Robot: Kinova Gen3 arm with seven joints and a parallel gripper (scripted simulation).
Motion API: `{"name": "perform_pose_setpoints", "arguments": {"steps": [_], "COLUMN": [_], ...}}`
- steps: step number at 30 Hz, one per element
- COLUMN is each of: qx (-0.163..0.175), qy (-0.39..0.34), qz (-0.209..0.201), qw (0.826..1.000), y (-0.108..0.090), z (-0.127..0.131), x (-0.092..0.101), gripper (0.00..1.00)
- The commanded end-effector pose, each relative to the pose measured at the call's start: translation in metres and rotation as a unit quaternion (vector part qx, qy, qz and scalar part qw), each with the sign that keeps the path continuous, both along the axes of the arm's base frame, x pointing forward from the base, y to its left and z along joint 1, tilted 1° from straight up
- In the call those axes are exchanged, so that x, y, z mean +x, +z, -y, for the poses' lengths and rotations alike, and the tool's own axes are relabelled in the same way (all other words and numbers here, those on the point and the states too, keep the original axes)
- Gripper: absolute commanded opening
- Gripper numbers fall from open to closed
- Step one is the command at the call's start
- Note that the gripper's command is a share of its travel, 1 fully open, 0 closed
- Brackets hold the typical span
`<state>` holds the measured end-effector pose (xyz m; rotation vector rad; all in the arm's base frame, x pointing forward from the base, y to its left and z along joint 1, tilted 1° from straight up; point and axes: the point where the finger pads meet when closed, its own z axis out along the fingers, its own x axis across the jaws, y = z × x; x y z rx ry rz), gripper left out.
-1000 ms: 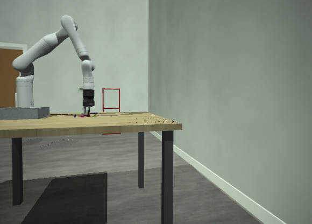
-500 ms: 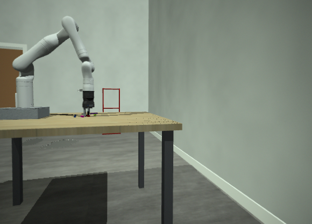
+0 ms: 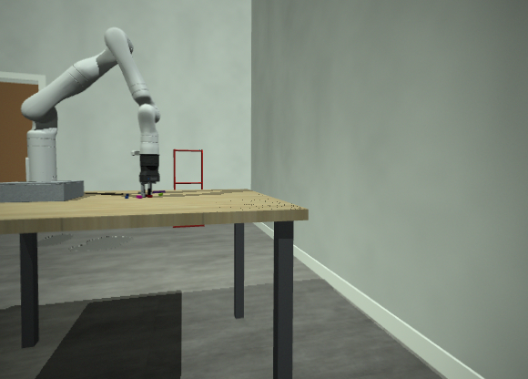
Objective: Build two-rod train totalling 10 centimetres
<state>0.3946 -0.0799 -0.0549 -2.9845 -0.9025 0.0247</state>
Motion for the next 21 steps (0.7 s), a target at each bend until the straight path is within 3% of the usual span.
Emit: {"name": "perform_pose_setpoints", "arguments": {"steps": [1, 20, 21], "qx": [0.0, 0.0, 0.0], "qy": [0.004, 0.004, 0.004], "qz": [0.003, 0.003, 0.003], "qw": [1.0, 1.0, 1.0], "y": [-0.0006, -0.0006, -0.0006], "z": [0.0004, 0.0004, 0.0004], "x": [0.001, 0.001, 0.001], "gripper": [0.54, 0.54, 0.24]}}
